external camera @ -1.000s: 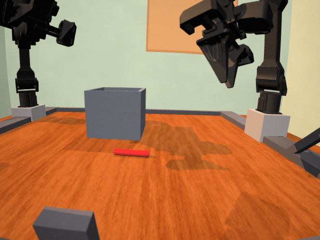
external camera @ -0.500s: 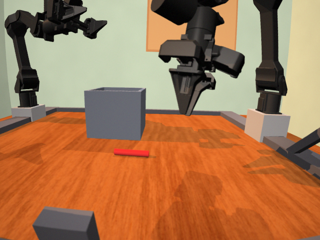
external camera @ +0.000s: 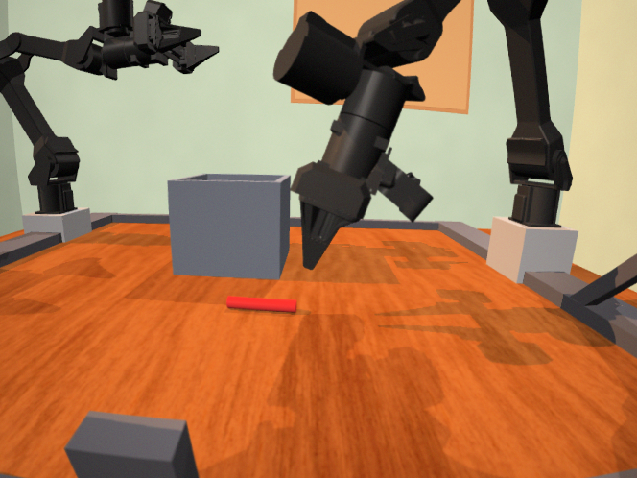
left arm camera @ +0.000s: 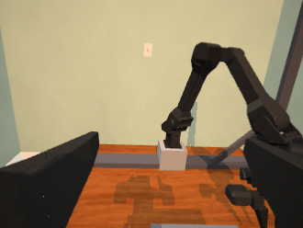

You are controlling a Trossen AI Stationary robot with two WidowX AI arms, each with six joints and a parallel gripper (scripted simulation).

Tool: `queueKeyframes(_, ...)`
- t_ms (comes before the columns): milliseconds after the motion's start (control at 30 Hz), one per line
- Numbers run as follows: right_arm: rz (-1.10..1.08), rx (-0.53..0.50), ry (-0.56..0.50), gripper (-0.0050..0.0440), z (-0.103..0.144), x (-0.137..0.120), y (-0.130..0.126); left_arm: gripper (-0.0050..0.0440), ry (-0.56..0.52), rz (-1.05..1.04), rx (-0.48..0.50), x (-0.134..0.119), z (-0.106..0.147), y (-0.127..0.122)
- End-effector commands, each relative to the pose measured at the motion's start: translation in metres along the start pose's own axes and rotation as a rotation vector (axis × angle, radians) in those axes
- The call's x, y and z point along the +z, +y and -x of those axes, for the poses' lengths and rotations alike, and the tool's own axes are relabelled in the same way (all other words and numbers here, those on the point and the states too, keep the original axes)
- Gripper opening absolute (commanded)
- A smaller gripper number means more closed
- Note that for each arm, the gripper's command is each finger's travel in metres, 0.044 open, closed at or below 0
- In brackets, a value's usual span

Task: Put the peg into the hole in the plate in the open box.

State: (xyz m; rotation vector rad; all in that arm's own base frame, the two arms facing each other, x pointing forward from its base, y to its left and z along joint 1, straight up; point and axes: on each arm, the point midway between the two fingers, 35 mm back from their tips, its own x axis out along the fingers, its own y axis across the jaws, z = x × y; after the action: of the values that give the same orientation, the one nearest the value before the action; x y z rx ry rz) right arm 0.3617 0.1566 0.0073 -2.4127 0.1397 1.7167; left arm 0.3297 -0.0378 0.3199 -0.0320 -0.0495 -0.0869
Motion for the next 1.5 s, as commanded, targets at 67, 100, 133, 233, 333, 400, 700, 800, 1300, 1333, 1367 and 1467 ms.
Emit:
queueKeyframes(67,0.097,0.032,0.080,0.0125,-0.011,-0.014,0.007,0.0440,-0.004,-0.031,0.052,0.007,0.016,0.029)
queueKeyframes(100,0.106,0.038,0.085,0.0125,-0.012,-0.015,0.008,0.0440,-0.005,-0.034,0.060,0.007,0.018,0.032)
queueKeyframes(133,0.114,0.047,0.086,0.0125,-0.015,-0.015,0.010,0.0440,-0.008,-0.038,0.071,0.008,0.020,0.035)
queueKeyframes(233,0.123,0.056,0.090,0.0125,-0.017,-0.015,0.012,0.0440,-0.008,-0.043,0.083,0.009,0.022,0.039)
queueKeyframes(333,0.109,0.051,0.077,0.0125,-0.016,-0.012,0.011,0.0440,-0.015,-0.039,0.081,0.010,0.020,0.036)
queueKeyframes(400,0.112,0.049,0.079,0.0125,-0.015,-0.013,0.010,0.0440,-0.016,-0.038,0.083,0.011,0.020,0.037)
queueKeyframes(700,0.111,0.046,0.078,0.0125,-0.015,-0.013,0.009,0.0440,-0.016,-0.038,0.082,0.010,0.020,0.037)
queueKeyframes(800,0.119,0.056,0.078,0.0125,-0.014,-0.015,0.010,0.0440,-0.016,-0.038,0.082,0.010,0.020,0.037)
queueKeyframes(1300,0.110,0.039,0.085,0.0125,-0.036,-0.020,0.008,0.0440,-0.016,-0.038,0.082,0.010,0.020,0.037)
queueKeyframes(1333,0.110,0.038,0.085,0.0125,-0.038,-0.021,0.008,0.0440,-0.016,-0.038,0.082,0.010,0.020,0.037)
queueKeyframes(1367,0.110,0.038,0.086,0.0125,-0.039,-0.021,0.008,0.0440,-0.016,-0.038,0.082,0.010,0.020,0.037)
queueKeyframes(1467,0.109,0.037,0.088,0.0125,-0.044,-0.022,0.008,0.0440,-0.016,-0.038,0.082,0.010,0.020,0.037)
